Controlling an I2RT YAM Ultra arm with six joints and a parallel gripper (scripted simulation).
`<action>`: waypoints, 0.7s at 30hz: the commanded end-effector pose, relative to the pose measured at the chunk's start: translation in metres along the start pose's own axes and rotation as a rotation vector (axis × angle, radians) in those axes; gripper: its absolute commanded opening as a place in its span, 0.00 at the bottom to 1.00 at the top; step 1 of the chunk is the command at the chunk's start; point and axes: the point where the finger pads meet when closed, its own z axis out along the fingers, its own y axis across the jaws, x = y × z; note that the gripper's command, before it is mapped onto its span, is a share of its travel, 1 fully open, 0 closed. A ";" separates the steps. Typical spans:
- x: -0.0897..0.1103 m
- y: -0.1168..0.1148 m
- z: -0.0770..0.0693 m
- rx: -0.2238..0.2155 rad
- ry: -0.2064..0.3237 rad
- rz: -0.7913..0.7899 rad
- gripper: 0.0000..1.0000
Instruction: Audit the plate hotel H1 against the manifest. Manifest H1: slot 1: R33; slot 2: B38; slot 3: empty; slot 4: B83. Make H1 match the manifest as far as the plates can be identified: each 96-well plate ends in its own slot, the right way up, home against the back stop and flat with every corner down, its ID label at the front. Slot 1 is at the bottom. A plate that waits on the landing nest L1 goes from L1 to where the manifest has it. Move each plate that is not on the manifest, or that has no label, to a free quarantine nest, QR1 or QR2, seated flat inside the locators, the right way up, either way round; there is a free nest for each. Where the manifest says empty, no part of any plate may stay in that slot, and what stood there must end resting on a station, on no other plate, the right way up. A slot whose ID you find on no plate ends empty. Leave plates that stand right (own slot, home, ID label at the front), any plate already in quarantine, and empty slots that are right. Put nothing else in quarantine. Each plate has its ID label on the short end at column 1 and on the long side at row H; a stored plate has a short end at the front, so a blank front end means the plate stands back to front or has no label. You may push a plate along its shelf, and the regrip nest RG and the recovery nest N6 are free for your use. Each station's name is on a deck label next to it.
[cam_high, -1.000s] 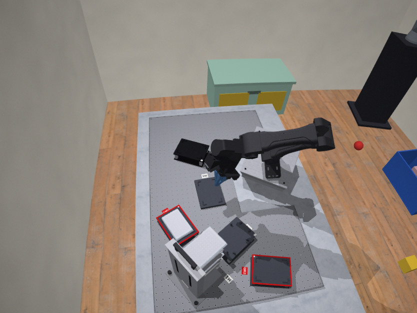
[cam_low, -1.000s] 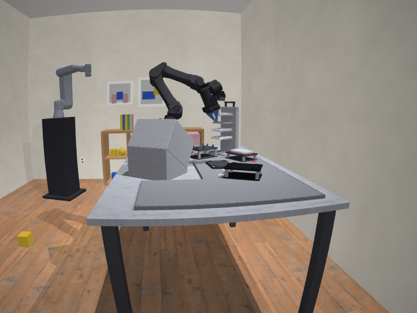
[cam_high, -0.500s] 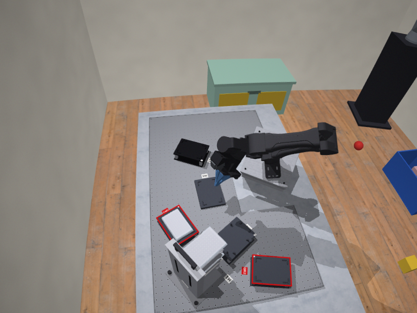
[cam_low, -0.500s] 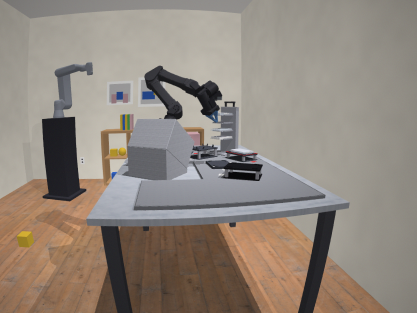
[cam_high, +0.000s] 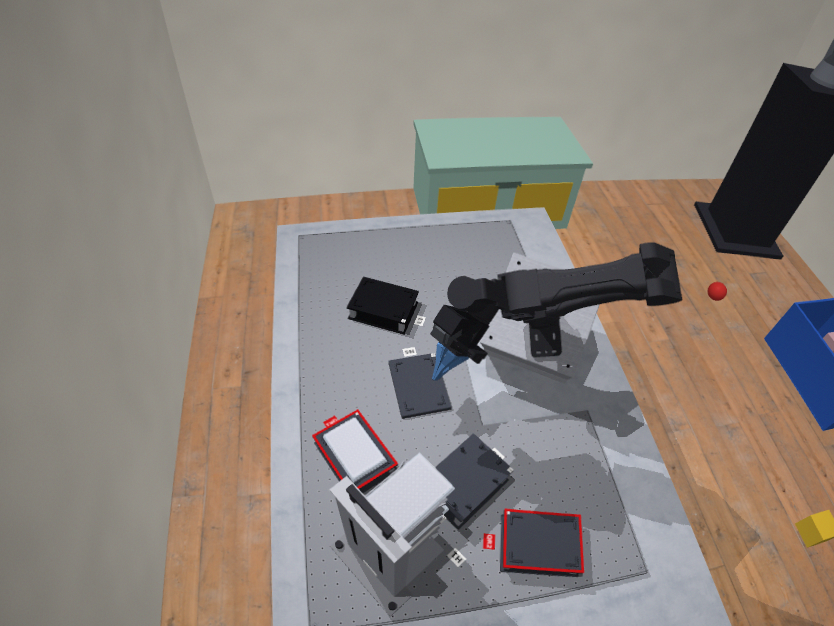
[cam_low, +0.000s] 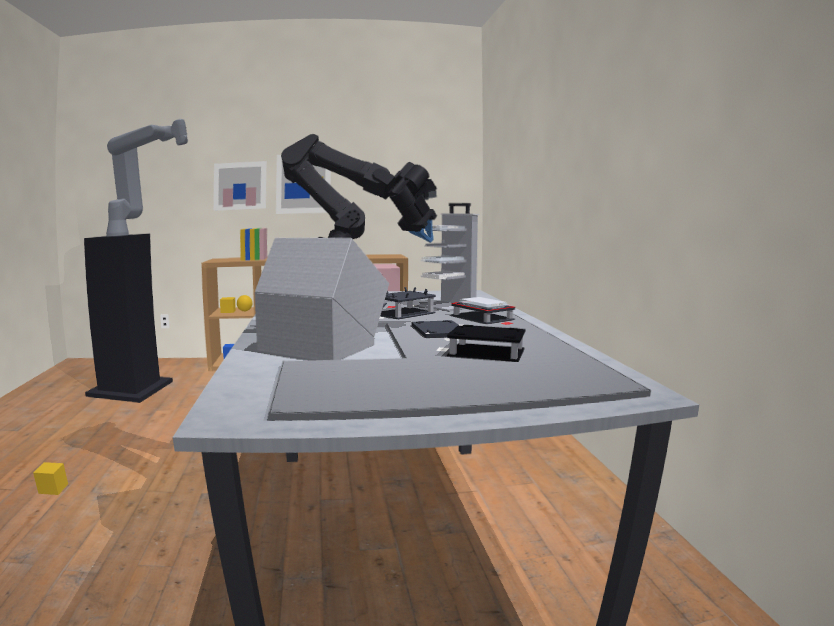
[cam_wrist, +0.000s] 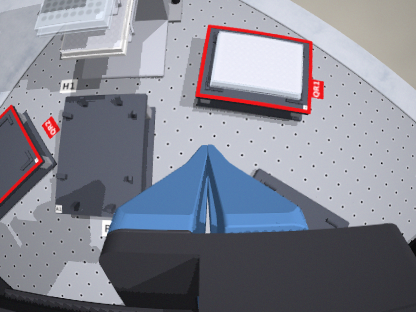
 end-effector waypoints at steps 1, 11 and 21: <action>-0.017 0.010 -0.003 0.020 -0.037 -0.017 0.00; -0.022 0.036 0.000 0.018 -0.042 -0.011 0.00; -0.024 0.069 0.001 0.014 -0.047 -0.001 0.00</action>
